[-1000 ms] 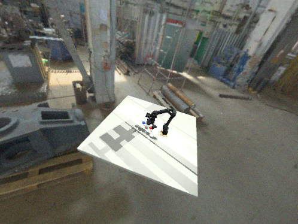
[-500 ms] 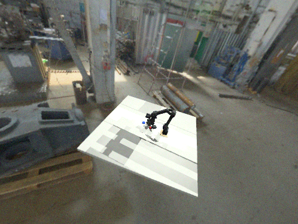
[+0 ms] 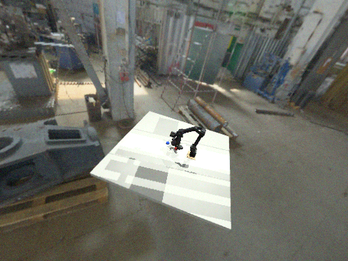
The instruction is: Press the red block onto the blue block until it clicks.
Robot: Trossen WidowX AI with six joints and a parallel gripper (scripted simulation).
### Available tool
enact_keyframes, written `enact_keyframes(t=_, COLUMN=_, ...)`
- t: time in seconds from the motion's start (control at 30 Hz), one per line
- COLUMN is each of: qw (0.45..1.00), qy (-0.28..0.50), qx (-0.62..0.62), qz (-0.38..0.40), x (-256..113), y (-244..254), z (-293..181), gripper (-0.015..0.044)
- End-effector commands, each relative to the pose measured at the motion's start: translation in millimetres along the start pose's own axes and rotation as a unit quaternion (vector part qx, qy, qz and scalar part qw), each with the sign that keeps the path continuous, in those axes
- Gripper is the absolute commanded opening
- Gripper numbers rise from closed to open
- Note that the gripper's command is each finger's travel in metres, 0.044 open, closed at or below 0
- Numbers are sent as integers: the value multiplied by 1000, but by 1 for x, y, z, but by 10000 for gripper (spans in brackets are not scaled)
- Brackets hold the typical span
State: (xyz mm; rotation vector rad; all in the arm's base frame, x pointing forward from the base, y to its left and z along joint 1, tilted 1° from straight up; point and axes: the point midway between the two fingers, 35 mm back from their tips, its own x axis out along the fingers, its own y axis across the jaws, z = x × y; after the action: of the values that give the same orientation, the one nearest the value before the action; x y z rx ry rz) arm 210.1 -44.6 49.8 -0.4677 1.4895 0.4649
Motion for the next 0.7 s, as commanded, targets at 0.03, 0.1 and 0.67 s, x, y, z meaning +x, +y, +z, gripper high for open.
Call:
enact_keyframes(t=0.03, qw=1000, qy=-3, qx=1, qz=-7, x=-20, y=-4, z=2, gripper=0)
enact_keyframes(t=0.1, qw=1000, qy=-3, qx=1, qz=-7, x=-29, y=-4, z=2, gripper=0)
enact_keyframes(t=0.67, qw=1000, qy=-2, qx=1, qz=-6, x=-108, y=4, z=-6, gripper=0)
